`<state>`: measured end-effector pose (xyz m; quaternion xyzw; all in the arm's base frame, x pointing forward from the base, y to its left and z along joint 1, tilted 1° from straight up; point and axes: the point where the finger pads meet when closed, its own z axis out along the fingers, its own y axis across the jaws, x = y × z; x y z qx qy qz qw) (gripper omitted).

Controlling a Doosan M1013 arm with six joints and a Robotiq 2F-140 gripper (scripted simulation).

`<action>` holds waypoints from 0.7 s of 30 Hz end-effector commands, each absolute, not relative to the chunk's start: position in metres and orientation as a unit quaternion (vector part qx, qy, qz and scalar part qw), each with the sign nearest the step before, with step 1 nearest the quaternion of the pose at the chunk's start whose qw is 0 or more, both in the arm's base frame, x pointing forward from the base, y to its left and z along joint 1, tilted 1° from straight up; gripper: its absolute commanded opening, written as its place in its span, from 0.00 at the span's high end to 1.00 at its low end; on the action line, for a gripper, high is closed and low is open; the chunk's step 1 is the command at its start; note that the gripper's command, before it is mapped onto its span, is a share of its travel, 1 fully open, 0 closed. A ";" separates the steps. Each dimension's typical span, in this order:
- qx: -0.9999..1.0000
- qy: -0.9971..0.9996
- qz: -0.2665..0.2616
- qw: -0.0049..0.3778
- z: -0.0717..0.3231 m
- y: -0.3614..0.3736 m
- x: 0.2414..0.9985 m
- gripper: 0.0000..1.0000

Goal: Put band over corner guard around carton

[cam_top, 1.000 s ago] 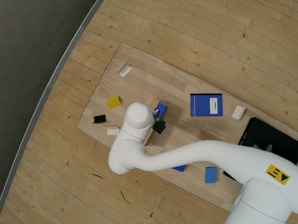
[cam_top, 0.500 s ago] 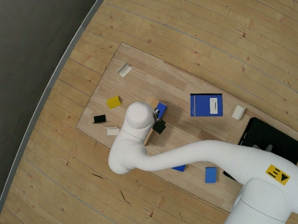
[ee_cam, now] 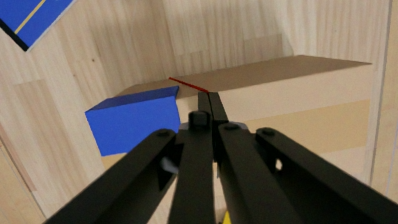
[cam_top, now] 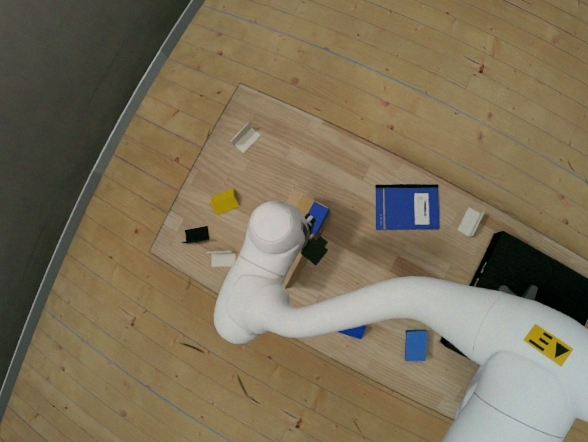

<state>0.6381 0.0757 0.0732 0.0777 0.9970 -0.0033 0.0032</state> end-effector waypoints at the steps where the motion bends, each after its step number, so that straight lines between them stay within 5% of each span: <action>1: 0.079 0.997 -0.004 0.005 0.082 0.076 0.640 0.90; 21: 0.079 0.997 -0.004 0.005 0.091 0.077 0.639 0.90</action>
